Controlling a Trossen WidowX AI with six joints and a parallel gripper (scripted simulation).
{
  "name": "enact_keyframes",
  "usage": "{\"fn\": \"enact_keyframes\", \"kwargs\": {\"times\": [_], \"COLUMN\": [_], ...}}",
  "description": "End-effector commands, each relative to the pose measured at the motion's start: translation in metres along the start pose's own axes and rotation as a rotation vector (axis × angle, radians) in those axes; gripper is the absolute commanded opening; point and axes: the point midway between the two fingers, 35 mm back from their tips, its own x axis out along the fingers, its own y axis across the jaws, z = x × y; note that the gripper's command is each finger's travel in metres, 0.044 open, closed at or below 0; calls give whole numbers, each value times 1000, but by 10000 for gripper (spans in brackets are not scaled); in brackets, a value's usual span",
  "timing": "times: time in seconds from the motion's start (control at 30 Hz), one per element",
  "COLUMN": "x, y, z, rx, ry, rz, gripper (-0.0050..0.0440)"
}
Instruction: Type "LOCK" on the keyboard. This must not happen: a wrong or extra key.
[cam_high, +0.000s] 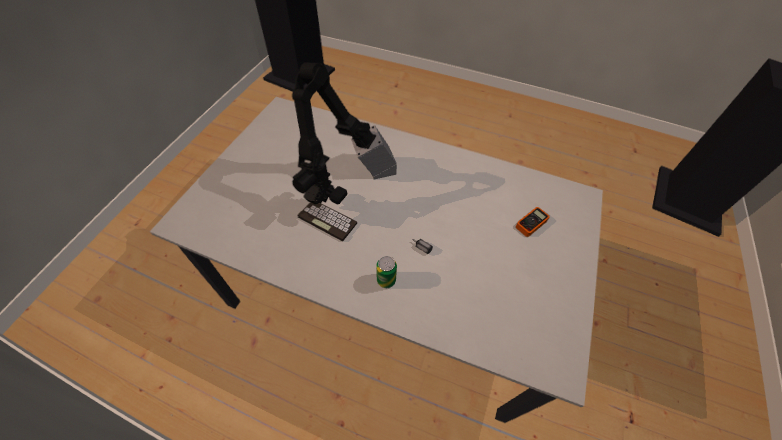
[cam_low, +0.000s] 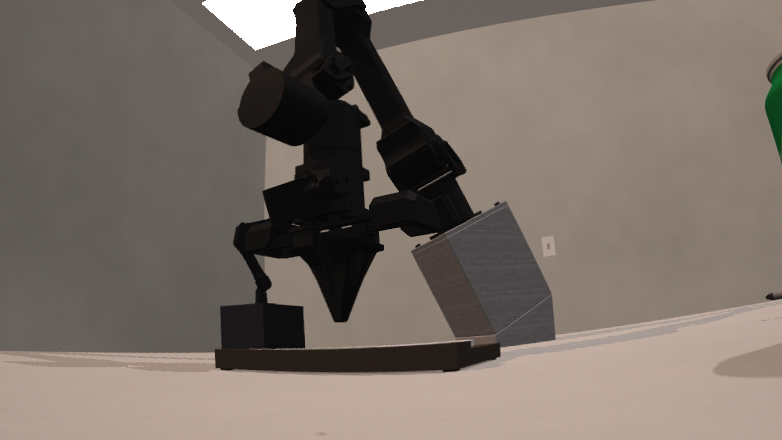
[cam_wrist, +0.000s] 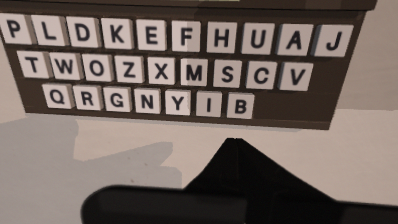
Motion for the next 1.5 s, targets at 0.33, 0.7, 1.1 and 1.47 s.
{"fn": "enact_keyframes", "kwargs": {"times": [0.33, 0.7, 1.1, 1.47], "x": [-3, -5, -9, 7], "y": [52, 80, 103, 109], "z": [11, 7, 47, 56], "rx": [12, 12, 12, 6], "ry": [-22, -29, -29, -17], "rz": [-2, 1, -2, -2], "gripper": [-50, -50, -50, -50]}}
